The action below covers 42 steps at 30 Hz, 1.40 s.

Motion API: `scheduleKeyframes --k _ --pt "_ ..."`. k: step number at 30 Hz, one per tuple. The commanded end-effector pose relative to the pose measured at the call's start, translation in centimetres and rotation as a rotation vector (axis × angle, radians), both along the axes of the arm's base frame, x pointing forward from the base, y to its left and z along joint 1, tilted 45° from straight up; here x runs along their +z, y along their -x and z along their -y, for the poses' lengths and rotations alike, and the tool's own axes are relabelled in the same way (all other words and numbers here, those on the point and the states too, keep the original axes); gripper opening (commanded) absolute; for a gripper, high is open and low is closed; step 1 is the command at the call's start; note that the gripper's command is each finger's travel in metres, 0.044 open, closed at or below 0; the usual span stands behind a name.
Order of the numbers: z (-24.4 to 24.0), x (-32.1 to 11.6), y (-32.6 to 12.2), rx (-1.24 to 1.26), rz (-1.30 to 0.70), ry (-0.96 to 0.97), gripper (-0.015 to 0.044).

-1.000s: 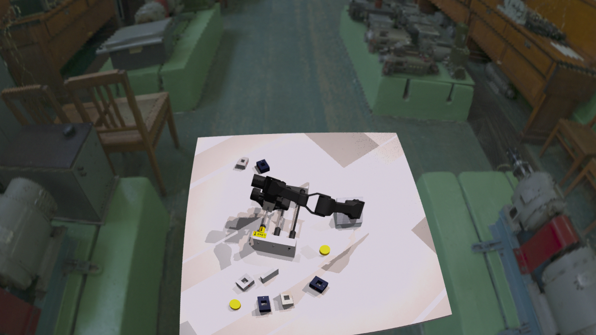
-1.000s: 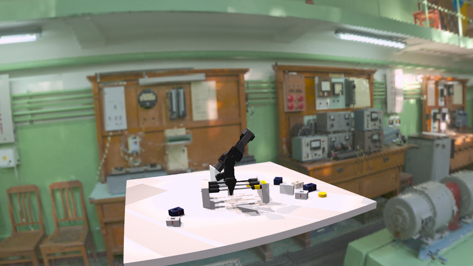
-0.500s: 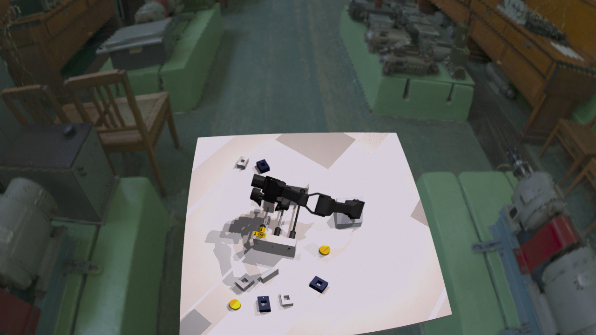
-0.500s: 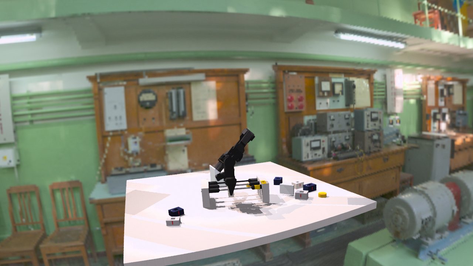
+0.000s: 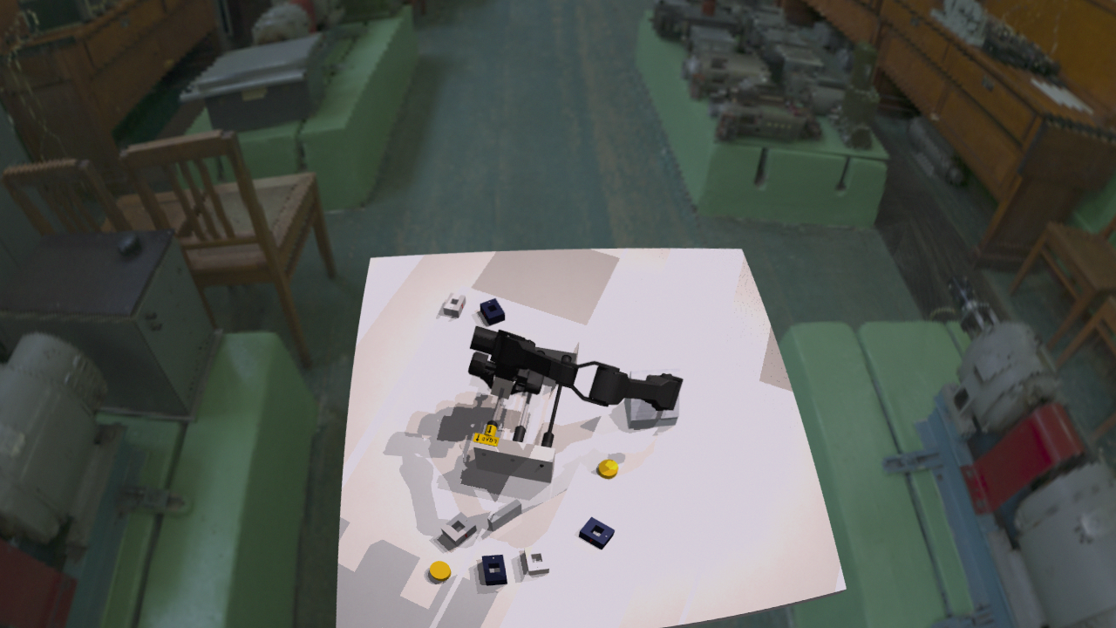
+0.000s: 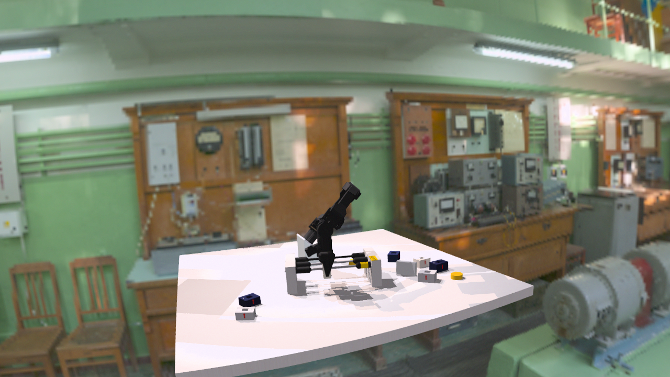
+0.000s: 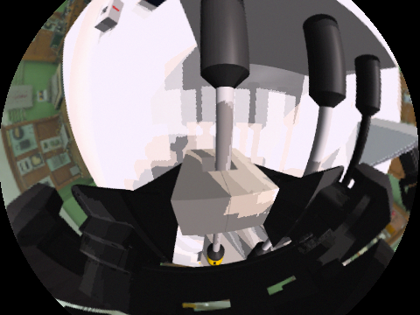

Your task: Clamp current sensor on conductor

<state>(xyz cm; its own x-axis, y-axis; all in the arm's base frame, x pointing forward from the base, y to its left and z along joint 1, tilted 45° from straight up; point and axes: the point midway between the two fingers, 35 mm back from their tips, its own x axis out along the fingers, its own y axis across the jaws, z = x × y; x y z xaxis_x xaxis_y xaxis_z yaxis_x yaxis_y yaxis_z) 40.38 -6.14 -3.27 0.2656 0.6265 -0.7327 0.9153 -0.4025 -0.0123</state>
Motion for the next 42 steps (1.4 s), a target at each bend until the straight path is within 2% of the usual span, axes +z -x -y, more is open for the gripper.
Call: scheduleKeyframes --k 1,3,11,21,32,42 --pt "0.01 0.00 -0.01 -0.001 0.001 0.000 0.0225" --pt "0.01 0.00 -0.01 -0.001 0.001 0.000 0.0211" --pt "0.11 0.09 -0.18 -0.007 0.016 0.007 0.0001" --pt "0.11 0.06 -0.18 0.000 0.009 0.005 0.0000" --pt "-0.06 0.07 0.12 0.139 -0.127 -0.059 0.0000" --pt "-0.17 -0.03 0.13 0.141 -0.130 -0.061 0.0000"
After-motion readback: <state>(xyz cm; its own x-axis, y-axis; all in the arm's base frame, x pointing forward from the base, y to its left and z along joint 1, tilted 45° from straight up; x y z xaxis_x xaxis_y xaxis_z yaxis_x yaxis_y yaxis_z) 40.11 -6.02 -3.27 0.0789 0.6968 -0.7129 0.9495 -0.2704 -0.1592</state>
